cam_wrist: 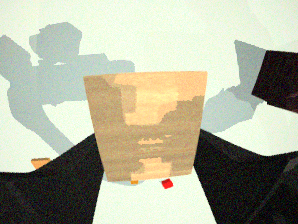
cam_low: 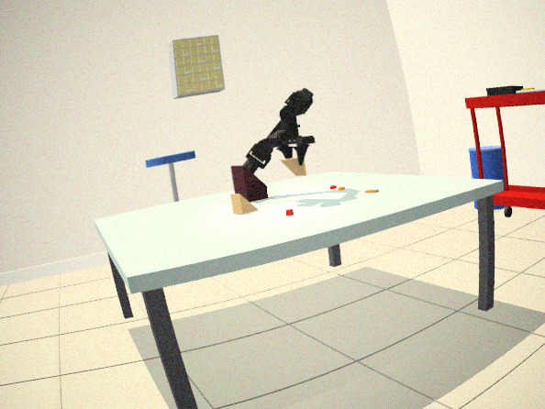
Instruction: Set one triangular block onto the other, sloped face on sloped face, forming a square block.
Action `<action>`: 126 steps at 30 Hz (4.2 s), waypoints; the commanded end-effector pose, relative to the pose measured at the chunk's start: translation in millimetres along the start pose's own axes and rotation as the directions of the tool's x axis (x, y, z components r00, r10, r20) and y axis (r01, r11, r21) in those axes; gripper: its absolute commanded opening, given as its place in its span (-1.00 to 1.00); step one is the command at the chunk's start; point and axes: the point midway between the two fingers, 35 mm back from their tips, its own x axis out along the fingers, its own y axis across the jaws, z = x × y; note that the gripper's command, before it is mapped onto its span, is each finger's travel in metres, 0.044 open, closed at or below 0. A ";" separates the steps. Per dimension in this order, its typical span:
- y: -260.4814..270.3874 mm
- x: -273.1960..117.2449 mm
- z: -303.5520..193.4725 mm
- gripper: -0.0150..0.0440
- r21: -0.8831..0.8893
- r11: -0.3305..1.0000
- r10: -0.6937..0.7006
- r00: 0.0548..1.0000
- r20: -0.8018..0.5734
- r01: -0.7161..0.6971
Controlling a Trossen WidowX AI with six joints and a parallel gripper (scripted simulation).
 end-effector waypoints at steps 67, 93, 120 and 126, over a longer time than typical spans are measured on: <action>-32.2 53.4 190.0 -0.49 -0.031 1.000 -0.003 1.000 -0.007 0.003; -32.7 59.0 191.7 -0.49 -0.028 1.000 -0.005 1.000 -0.014 0.004; -32.5 72.5 197.6 -0.49 -0.027 1.000 -0.004 1.000 -0.015 0.004; -32.6 76.2 198.9 -0.49 -0.027 1.000 -0.004 1.000 -0.015 0.004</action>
